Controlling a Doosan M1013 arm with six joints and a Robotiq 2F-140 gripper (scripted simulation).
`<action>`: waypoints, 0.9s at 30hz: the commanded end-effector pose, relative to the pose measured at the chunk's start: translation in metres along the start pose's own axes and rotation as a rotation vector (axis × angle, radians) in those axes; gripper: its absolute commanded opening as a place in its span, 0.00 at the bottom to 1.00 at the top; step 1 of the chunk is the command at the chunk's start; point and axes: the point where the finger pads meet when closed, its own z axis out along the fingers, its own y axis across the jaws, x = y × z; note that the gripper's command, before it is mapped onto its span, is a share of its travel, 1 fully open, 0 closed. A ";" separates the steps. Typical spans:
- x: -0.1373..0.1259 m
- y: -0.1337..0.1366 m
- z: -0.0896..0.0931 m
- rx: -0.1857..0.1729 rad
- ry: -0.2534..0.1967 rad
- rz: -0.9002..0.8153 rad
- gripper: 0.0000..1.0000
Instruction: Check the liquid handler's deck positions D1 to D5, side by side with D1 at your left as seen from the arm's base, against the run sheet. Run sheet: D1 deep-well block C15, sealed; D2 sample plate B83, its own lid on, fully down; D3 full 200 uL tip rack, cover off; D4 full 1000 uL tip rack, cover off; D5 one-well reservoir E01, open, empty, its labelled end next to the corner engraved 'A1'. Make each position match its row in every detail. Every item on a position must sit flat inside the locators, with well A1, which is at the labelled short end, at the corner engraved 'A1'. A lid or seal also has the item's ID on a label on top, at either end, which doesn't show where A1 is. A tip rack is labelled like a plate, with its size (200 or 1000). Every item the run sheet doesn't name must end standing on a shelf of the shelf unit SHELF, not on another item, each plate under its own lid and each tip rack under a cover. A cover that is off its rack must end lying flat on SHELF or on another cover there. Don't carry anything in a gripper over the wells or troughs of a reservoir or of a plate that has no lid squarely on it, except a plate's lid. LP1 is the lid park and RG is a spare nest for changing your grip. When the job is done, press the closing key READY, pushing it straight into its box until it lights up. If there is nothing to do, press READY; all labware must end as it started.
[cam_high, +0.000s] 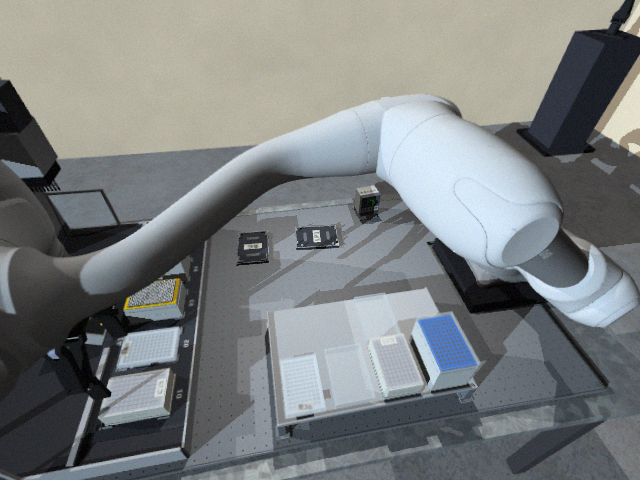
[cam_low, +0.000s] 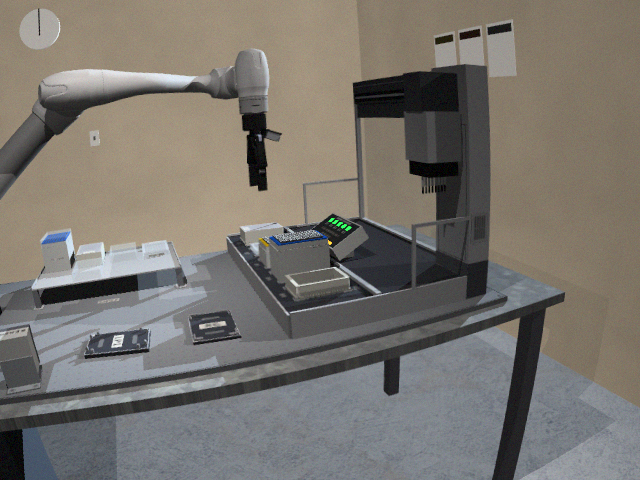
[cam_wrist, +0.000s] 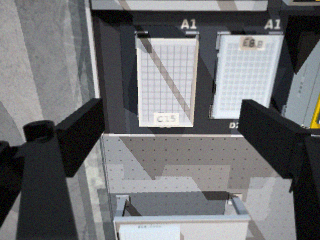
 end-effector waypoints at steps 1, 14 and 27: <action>0.000 0.000 0.004 0.001 0.002 0.000 0.79; 0.000 0.000 0.022 0.001 0.002 0.000 0.79; 0.000 0.000 0.040 0.001 0.002 0.000 0.79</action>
